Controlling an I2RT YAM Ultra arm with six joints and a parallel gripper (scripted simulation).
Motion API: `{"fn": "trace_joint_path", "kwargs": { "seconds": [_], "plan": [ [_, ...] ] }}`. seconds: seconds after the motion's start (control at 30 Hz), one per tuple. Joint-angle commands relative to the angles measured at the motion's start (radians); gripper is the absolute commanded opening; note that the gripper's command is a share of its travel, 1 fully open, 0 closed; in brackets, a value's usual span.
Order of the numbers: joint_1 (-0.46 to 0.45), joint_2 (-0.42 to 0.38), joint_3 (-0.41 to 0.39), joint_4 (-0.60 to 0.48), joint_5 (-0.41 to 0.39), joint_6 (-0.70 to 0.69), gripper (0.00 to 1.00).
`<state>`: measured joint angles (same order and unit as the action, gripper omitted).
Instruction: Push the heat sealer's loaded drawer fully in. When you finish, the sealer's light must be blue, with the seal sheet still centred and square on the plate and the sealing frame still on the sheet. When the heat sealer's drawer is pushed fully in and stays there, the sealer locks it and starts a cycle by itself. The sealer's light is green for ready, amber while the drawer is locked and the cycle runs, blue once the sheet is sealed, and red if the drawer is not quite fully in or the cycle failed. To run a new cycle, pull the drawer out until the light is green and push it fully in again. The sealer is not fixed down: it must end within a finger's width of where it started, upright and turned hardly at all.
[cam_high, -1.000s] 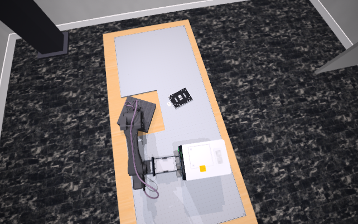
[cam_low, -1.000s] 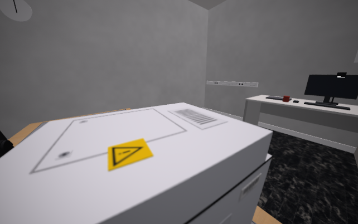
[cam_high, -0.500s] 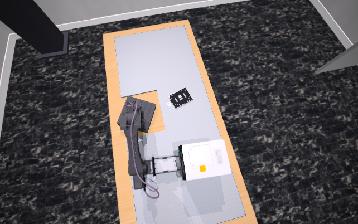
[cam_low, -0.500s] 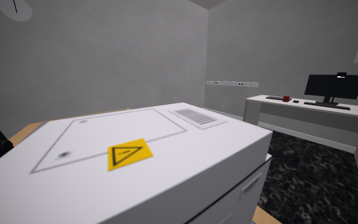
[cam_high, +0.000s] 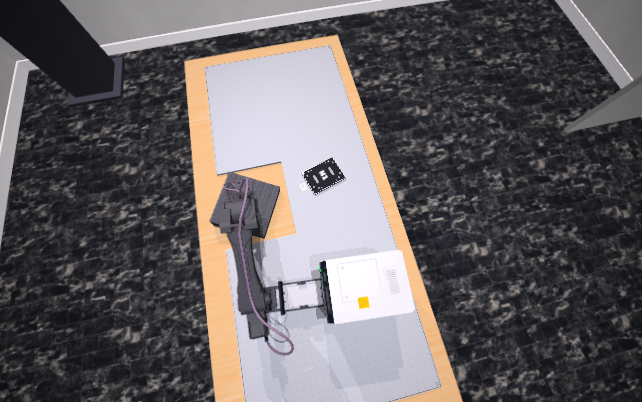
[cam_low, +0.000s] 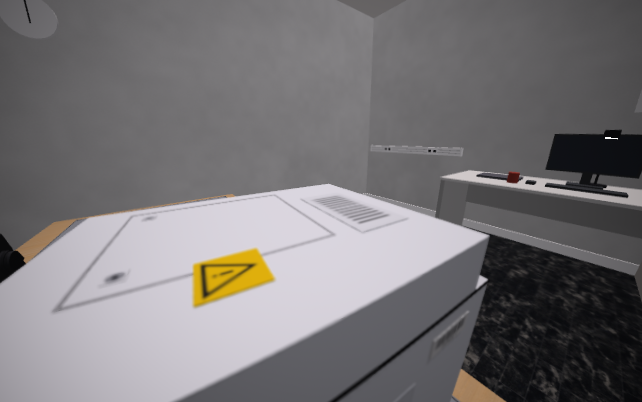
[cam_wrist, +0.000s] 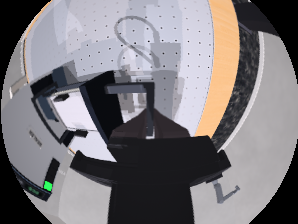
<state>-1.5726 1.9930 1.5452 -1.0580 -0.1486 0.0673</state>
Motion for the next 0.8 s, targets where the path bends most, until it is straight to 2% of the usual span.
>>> {"fn": "trace_joint_path", "kwargs": {
  "seconds": [0.0,0.77],
  "plan": [
    [0.025,-0.020,0.028,0.018,0.001,0.027,0.00],
    [0.107,0.016,0.058,-0.016,0.009,0.110,0.00]
  ]
}}
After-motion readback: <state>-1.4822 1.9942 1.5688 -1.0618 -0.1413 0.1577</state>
